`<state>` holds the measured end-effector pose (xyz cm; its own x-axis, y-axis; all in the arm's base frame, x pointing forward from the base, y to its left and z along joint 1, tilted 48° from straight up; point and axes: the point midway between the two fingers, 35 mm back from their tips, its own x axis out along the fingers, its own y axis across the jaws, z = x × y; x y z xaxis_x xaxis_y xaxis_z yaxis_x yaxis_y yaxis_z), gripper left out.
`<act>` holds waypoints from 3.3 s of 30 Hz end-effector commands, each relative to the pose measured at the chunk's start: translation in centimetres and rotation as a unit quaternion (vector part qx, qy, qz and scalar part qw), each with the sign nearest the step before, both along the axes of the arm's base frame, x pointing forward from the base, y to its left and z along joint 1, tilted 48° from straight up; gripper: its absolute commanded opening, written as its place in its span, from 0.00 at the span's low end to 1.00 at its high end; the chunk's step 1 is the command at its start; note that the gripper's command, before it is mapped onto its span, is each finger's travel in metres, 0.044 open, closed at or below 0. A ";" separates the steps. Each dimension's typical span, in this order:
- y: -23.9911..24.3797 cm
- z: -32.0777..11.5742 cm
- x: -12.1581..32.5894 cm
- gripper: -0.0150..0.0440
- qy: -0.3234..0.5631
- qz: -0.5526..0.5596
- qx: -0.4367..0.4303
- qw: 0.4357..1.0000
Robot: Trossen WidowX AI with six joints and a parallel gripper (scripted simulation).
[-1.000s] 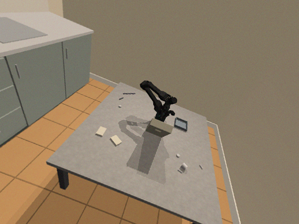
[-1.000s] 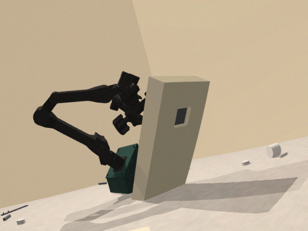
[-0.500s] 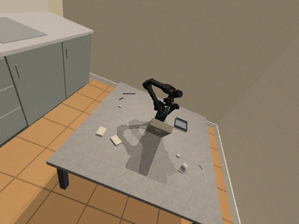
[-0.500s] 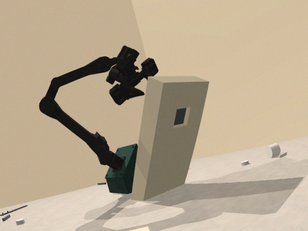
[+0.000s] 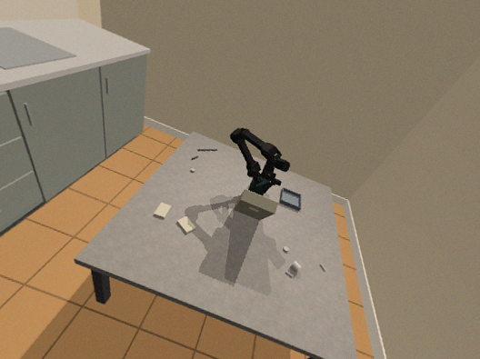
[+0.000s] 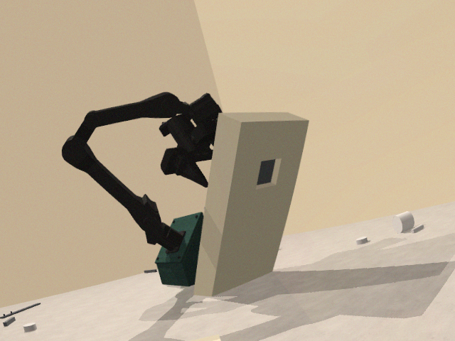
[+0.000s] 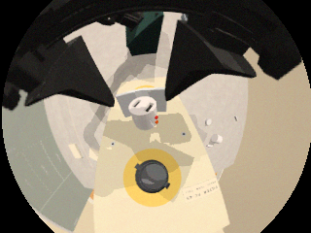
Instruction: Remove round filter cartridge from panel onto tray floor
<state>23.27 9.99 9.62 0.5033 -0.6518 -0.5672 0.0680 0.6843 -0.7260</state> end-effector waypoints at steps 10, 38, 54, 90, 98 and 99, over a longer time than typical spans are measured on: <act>-1.3 -1.3 0.4 0.77 0.024 0.004 -0.007 1.000; -3.3 -3.0 1.9 0.64 0.023 0.002 -0.006 1.000; -2.1 -1.7 3.3 0.25 0.023 0.003 -0.007 1.000; 8.3 -1.6 0.1 0.25 0.025 0.003 -0.005 1.000; 9.2 -3.5 -0.3 0.25 0.053 0.016 -0.010 0.998; 9.6 -4.1 -0.7 0.25 0.069 0.026 -0.010 0.997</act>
